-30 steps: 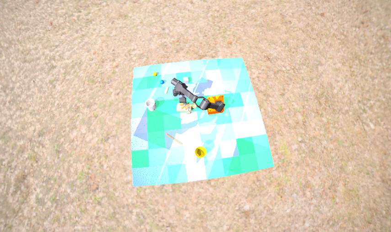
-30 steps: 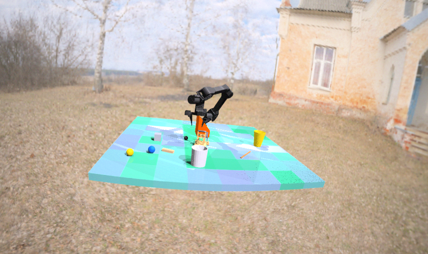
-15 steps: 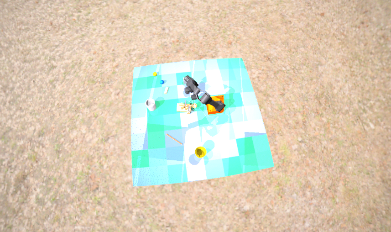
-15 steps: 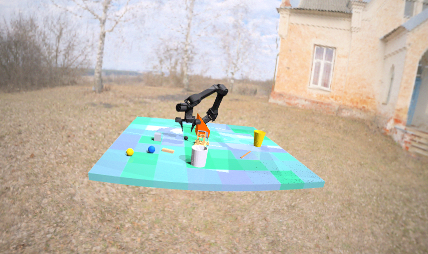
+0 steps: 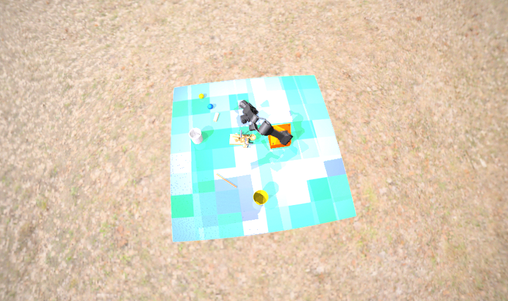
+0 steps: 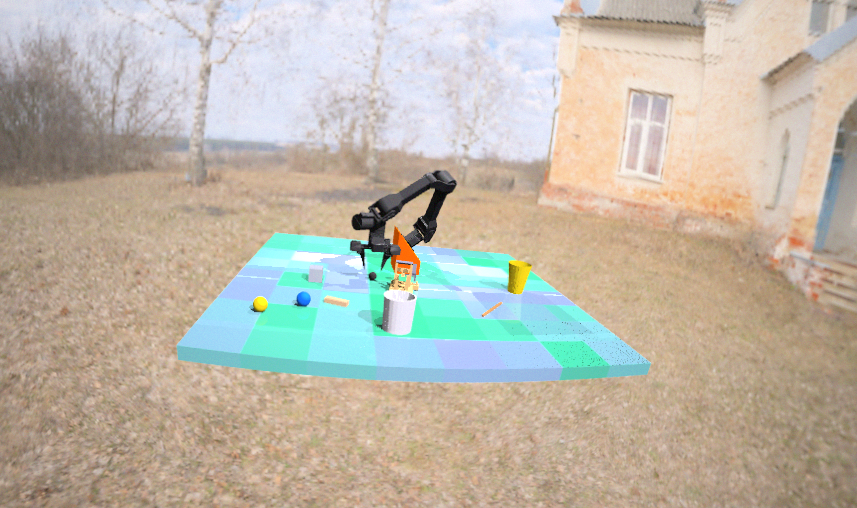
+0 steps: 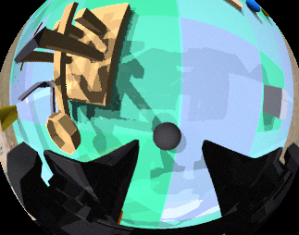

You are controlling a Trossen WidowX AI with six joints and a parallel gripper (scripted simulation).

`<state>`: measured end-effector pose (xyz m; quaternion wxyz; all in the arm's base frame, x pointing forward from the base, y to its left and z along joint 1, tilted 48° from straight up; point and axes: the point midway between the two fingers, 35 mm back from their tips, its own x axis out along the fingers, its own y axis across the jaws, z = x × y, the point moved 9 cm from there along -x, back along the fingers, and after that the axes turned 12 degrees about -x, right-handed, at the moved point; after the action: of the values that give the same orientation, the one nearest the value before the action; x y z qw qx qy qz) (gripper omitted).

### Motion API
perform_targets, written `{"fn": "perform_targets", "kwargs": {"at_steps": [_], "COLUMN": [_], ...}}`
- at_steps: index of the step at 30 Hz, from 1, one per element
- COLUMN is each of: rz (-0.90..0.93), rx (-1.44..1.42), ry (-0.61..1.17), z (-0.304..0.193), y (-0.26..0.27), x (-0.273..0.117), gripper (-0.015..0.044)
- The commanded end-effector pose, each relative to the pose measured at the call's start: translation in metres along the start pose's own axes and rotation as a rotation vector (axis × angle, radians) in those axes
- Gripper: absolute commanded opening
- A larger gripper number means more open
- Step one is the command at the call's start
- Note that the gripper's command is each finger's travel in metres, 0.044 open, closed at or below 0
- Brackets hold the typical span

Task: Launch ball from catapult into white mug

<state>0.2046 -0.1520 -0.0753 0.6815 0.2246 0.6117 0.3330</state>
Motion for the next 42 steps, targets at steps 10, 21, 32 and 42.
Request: {"fn": "perform_targets", "kwargs": {"at_steps": [10, 21, 32, 42], "rz": [0.011, 0.012, 0.012, -0.016], "rx": [0.01, 0.008, 0.008, 0.028], "ry": [0.002, 0.0, 0.0, 0.004], "z": [-0.002, -0.002, -0.002, 0.006], "y": [0.002, 0.002, 0.002, -0.006], "x": [0.022, 0.031, 0.031, -0.016], "gripper": [0.03, 0.0221, 0.0089, 0.0]}}
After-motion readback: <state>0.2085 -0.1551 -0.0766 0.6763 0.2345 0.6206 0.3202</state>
